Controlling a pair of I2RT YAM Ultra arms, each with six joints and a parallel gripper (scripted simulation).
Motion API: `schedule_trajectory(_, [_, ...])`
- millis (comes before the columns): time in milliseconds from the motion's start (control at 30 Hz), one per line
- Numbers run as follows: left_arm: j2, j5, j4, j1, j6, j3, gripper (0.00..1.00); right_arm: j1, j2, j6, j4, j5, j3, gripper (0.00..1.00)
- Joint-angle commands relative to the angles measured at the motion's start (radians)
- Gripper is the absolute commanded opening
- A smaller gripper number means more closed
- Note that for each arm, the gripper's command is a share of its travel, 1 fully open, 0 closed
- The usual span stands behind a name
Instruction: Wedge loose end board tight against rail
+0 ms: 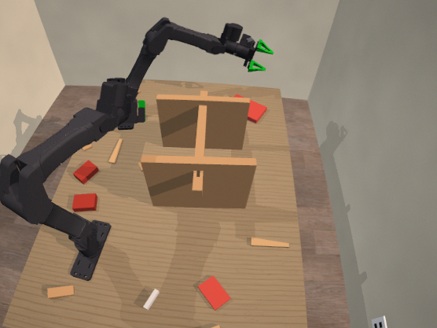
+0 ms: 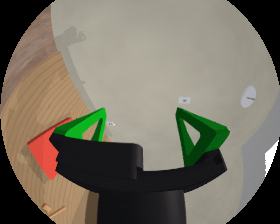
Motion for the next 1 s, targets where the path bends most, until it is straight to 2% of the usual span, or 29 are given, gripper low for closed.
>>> schedule_trajectory(0, [-0.021, 0.001, 0.009, 0.000, 0.010, 0.015, 1.00, 0.000, -0.014, 0.000, 0.009, -0.004, 0.017, 1.00])
schedule_trajectory(533, [-0.021, 0.001, 0.009, 0.000, 0.010, 0.015, 1.00, 0.000, -0.014, 0.000, 0.009, -0.004, 0.017, 1.00])
schedule_trajectory(567, [-0.060, -0.011, 0.026, -0.016, 0.020, 0.016, 1.00, -0.021, -0.038, 0.011, 0.019, 0.013, 0.026, 1.00])
schedule_trajectory(600, [-0.052, -0.015, 0.018, -0.016, 0.034, -0.020, 1.00, -0.026, -0.039, 0.013, 0.023, 0.017, 0.019, 1.00])
schedule_trajectory(800, [-0.112, -0.063, -0.026, -0.025, 0.146, -0.054, 1.00, -0.105, -0.049, 0.030, 0.055, 0.042, -0.023, 1.00])
schedule_trajectory(900, [-0.150, -0.085, -0.033, -0.033, 0.194, -0.074, 1.00, -0.151, -0.065, 0.038, 0.069, 0.053, 0.015, 1.00])
schedule_trajectory(967, [-0.177, -0.099, -0.039, -0.039, 0.226, -0.088, 1.00, -0.183, -0.068, 0.042, 0.080, 0.060, -0.017, 1.00])
